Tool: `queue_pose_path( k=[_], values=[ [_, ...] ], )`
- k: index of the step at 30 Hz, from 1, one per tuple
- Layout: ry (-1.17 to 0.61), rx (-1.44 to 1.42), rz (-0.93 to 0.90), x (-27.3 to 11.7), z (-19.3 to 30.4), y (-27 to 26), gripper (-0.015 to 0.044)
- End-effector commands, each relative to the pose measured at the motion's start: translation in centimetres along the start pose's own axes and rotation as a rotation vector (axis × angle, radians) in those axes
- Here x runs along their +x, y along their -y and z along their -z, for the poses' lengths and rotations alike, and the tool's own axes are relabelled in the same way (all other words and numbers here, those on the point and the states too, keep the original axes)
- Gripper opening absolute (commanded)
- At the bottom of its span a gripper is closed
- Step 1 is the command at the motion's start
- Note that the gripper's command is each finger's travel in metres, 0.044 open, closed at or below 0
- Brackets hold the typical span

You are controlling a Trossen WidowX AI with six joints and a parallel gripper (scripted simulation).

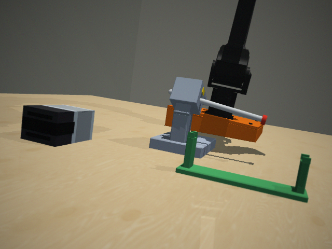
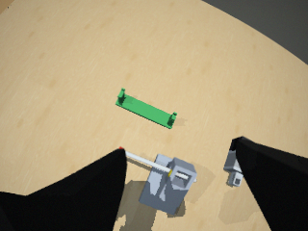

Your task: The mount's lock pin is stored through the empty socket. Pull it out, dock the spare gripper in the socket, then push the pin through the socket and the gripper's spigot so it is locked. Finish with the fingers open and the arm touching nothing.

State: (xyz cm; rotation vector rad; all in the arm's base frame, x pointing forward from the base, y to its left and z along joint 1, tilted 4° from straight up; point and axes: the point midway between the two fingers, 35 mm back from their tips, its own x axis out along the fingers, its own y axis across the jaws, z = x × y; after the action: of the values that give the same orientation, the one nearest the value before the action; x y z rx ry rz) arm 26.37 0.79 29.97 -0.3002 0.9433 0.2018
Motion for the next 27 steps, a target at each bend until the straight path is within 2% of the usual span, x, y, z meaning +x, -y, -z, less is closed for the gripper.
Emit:
queue_pose_path(
  k=[1,9,21,27],
  values=[
    [-0.235,-0.535,-0.207,6.7,1.7,-1.6,0.03],
    [-0.36,-1.016,-0.501,12.0,4.2,-3.2,0.03],
    [-0.362,-1.033,-0.514,12.1,4.3,-3.3,0.03],
    [-0.361,-1.031,-0.515,15.7,5.7,-4.6,0.03]
  ],
)
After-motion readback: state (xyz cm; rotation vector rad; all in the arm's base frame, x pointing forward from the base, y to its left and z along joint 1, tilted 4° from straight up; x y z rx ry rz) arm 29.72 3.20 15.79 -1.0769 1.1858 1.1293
